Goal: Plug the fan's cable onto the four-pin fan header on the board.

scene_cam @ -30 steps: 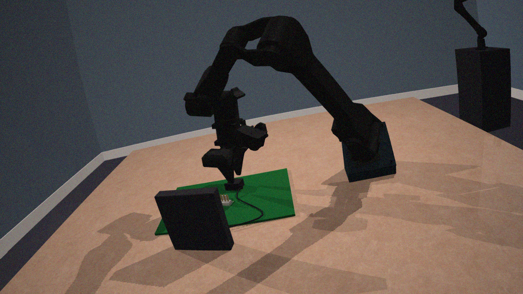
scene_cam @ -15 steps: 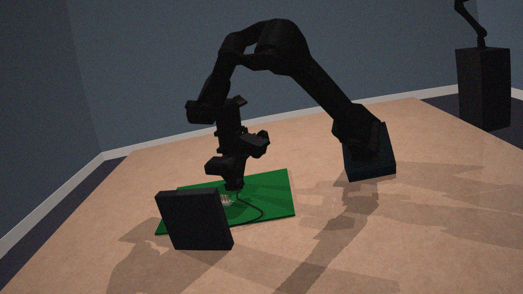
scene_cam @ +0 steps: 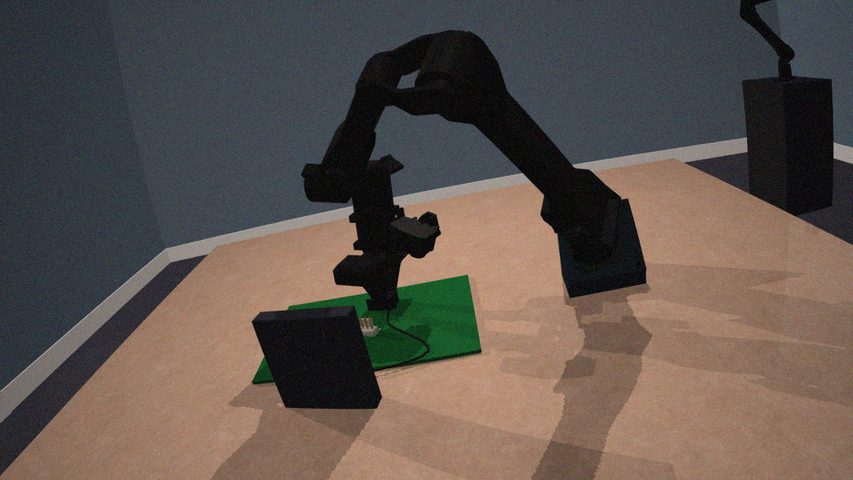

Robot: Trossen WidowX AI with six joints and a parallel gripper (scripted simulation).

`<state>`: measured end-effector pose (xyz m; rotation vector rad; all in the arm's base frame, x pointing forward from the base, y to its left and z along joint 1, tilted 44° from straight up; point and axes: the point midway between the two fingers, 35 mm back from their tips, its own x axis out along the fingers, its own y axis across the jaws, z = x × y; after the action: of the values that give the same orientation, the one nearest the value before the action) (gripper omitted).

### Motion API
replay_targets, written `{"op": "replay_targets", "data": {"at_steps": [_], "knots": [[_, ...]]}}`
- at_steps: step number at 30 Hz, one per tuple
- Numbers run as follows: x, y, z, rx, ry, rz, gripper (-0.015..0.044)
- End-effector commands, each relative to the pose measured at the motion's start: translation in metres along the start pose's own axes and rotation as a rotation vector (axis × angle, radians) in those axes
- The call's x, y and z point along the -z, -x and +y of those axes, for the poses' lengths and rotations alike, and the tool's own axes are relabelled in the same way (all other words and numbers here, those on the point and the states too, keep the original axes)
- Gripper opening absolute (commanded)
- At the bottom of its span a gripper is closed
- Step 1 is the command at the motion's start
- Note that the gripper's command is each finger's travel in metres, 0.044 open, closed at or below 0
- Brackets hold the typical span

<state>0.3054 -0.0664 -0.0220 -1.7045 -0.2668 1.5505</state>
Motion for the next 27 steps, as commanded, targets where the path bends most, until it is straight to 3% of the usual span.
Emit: {"op": "replay_targets", "data": {"at_steps": [1,20,27], "knots": [[0.002,0.007,0.0,-0.001,0.003,0.004,0.0],[0.007,0.068,0.001,0.002,-0.002,0.002,0.0],[0.007,0.07,0.0,0.002,0.049,0.0,0.0]]}}
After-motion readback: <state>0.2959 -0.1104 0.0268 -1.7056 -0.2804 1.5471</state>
